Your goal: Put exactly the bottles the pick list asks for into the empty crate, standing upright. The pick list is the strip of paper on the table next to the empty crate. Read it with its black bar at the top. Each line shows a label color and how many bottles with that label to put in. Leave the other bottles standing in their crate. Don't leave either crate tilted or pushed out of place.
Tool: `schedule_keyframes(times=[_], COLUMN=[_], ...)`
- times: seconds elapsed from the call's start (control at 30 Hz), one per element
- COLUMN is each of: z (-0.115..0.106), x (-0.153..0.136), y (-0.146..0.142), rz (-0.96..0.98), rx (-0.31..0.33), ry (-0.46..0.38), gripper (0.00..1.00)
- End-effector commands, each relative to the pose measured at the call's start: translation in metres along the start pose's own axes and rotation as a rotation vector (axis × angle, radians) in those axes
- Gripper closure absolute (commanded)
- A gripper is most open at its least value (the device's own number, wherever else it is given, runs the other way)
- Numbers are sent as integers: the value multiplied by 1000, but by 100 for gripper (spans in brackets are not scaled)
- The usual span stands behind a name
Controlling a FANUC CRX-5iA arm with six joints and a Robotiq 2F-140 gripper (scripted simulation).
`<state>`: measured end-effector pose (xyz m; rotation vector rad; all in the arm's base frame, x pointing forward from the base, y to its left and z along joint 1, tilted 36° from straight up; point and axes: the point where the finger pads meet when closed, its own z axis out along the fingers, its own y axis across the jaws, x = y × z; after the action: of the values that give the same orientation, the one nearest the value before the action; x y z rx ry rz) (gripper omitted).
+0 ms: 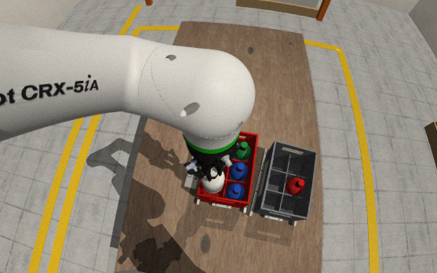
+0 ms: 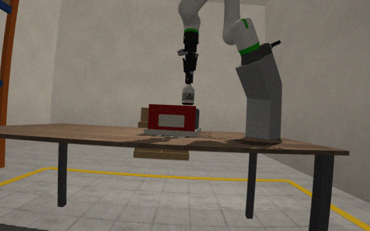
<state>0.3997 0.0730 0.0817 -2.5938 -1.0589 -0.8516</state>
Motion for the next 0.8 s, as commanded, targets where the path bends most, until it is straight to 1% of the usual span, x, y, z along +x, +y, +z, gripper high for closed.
schedule_keyframes(times=[0.0,0.77], z=[2,21], x=[0,0], y=[0,1], rz=[-1,-1], rx=[-1,-1], ry=[1,1], gripper=[90,90])
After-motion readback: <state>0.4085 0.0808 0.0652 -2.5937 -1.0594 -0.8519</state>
